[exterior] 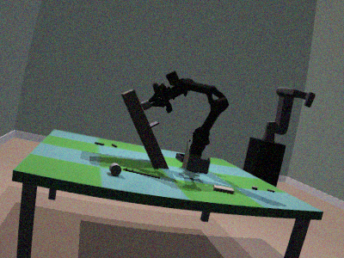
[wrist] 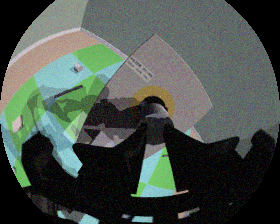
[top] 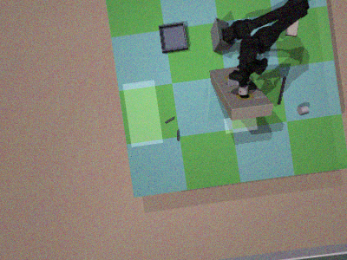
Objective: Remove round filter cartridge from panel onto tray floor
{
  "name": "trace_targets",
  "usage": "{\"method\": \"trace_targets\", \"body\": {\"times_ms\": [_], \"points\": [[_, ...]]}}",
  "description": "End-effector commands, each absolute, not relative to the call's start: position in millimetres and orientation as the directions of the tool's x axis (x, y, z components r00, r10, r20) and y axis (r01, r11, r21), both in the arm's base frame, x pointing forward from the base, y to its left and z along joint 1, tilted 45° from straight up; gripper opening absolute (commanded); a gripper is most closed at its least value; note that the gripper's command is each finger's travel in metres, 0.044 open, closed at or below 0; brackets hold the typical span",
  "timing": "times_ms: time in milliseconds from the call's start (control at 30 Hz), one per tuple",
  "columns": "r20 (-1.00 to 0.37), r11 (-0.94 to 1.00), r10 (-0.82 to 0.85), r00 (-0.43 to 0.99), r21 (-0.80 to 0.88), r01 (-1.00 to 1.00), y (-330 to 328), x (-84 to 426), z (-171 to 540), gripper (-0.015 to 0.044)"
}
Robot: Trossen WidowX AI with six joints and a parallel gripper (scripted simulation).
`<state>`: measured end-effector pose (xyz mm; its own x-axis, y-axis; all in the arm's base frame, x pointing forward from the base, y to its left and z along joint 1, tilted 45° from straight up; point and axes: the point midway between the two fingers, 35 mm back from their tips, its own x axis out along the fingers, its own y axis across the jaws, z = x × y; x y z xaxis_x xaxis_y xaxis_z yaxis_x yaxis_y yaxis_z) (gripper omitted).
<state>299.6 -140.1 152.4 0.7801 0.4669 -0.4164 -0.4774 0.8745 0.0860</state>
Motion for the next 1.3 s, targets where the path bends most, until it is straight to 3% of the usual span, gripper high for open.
{"method": "trace_targets", "body": {"times_ms": [0, 1133, 1267], "points": [[-0.403, 0.878, 0.462, 0.790, 0.082, -0.471, -146.6, 289.5, 163.6, 0.0000], [-0.403, 0.878, 0.462, 0.790, 0.083, -0.471, -100.5, 250.1, 114.6, 0.0000], [-0.410, 0.879, 0.463, 0.786, 0.098, -0.467, -105.0, 253.8, 117.3, 0.0105]]}}
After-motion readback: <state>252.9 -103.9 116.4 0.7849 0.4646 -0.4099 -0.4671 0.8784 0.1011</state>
